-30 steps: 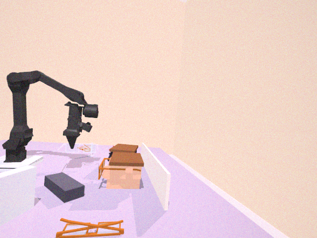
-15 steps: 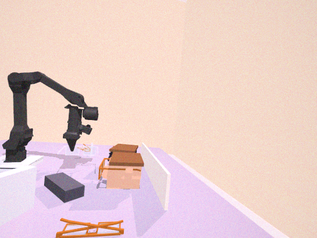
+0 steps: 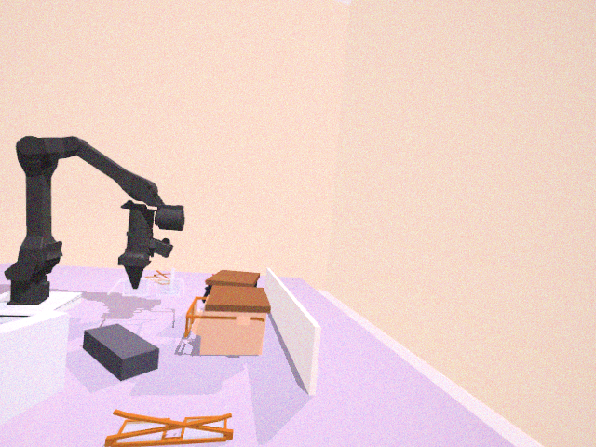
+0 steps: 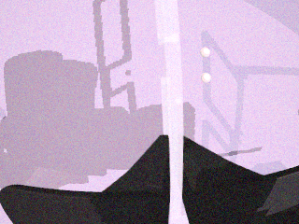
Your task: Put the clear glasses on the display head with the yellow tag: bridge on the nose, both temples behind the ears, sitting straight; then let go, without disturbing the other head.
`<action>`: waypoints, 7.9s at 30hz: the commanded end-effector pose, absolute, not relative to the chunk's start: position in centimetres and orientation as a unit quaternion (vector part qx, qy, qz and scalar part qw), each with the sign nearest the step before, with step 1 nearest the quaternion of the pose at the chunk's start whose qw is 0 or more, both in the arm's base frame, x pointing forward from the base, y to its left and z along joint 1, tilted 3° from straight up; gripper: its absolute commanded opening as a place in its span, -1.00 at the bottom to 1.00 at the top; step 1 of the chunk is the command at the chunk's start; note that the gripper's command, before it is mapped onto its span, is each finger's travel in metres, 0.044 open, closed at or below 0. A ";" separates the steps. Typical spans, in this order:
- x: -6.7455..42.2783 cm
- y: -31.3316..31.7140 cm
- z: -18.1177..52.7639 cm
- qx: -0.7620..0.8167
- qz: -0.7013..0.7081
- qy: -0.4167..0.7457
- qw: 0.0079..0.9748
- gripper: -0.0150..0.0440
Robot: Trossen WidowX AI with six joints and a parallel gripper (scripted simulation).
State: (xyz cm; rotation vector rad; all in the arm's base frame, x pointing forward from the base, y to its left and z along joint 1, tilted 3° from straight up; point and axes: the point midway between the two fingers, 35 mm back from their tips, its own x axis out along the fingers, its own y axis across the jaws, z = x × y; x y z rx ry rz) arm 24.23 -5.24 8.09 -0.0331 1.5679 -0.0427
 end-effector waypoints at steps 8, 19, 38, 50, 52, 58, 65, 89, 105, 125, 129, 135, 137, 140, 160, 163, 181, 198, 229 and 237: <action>24.2 -5.3 7.1 -0.017 -0.019 0.707 0.706 -0.49; 24.1 -5.4 6.2 -0.017 -0.019 0.707 0.706 -0.49; 23.9 -5.4 4.7 -0.017 -0.019 0.707 0.706 -0.49; 23.7 -5.4 3.8 -0.017 -0.019 0.708 0.706 -0.49; 23.7 -5.4 3.7 -0.017 -0.019 0.708 0.706 -0.49; 23.8 -5.4 3.6 -0.015 -0.019 0.706 0.708 -0.40; 23.8 -5.4 3.6 -0.015 -0.019 0.706 0.708 -0.13; 23.6 -6.6 4.5 -0.018 -0.019 0.708 0.706 -0.13; 23.9 -5.4 8.6 -0.018 -0.017 0.705 0.709 0.19; 23.8 -5.7 8.9 -0.009 -0.027 0.707 0.706 -0.02; 23.9 -5.8 8.3 -0.009 -0.027 0.707 0.706 -0.02; 24.0 -5.8 7.3 -0.009 -0.027 0.707 0.706 -0.02; 24.0 -5.9 7.0 -0.009 -0.027 0.707 0.706 -0.02; 24.0 -5.9 6.5 -0.009 -0.027 0.707 0.706 -0.02; 23.8 -6.0 3.3 -0.009 -0.027 0.707 0.706 -0.02; 23.8 -6.0 3.2 -0.009 -0.027 0.707 0.706 -0.02; 23.9 -6.0 3.5 -0.007 -0.028 0.705 0.709 -0.40; 24.3 -5.9 6.8 -0.008 -0.028 0.706 0.708 -0.49; 22.6 -7.8 14.3 -0.063 0.097 0.679 0.725 -0.49; 21.4 -9.0 15.0 -0.107 0.166 0.642 0.740 -0.49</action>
